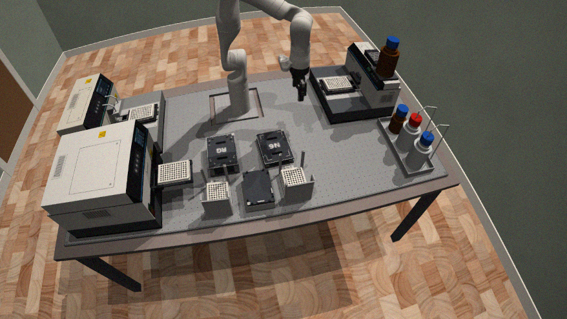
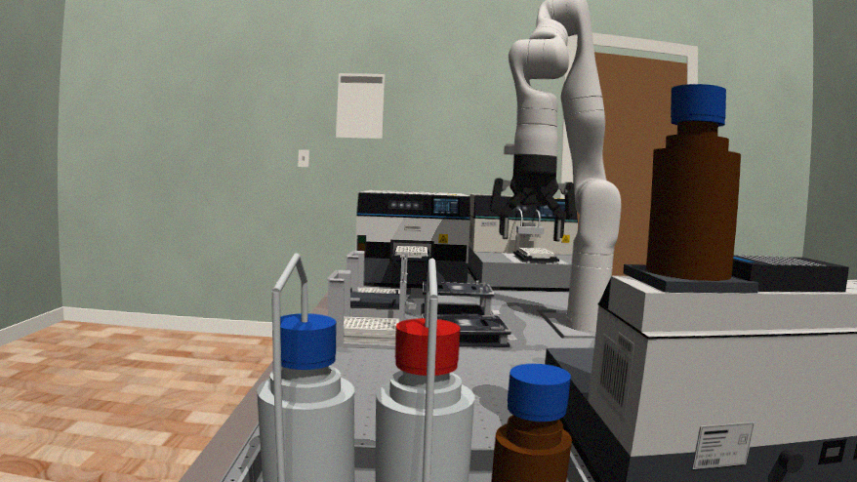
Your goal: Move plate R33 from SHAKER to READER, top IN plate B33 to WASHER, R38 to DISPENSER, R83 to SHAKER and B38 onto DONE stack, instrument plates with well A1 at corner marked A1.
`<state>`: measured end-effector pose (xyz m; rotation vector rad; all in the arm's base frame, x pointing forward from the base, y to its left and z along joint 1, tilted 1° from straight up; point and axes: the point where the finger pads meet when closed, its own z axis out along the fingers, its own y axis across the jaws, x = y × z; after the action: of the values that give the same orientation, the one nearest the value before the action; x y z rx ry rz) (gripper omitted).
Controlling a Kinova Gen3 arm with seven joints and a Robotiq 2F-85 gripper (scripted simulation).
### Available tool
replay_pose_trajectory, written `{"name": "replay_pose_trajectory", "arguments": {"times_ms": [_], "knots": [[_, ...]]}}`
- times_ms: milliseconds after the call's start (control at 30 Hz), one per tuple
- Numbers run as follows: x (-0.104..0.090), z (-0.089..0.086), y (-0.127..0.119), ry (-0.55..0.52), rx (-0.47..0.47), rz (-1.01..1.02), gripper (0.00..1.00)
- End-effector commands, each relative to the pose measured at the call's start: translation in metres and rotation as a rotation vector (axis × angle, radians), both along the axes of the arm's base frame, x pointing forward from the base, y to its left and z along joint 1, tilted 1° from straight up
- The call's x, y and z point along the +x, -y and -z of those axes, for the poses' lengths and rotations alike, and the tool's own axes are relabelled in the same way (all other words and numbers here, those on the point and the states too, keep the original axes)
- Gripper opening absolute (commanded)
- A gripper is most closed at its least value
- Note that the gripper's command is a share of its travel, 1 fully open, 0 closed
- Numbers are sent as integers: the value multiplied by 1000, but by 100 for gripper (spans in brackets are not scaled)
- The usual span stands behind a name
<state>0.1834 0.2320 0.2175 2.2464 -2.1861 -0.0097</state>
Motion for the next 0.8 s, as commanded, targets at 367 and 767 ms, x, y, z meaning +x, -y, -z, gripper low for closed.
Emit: {"name": "replay_pose_trajectory", "arguments": {"times_ms": [367, 767], "knots": [[-41, 0, -25, -7, 3, -18, 100], [-69, 0, -36, -6, 1, -20, 100]]}}
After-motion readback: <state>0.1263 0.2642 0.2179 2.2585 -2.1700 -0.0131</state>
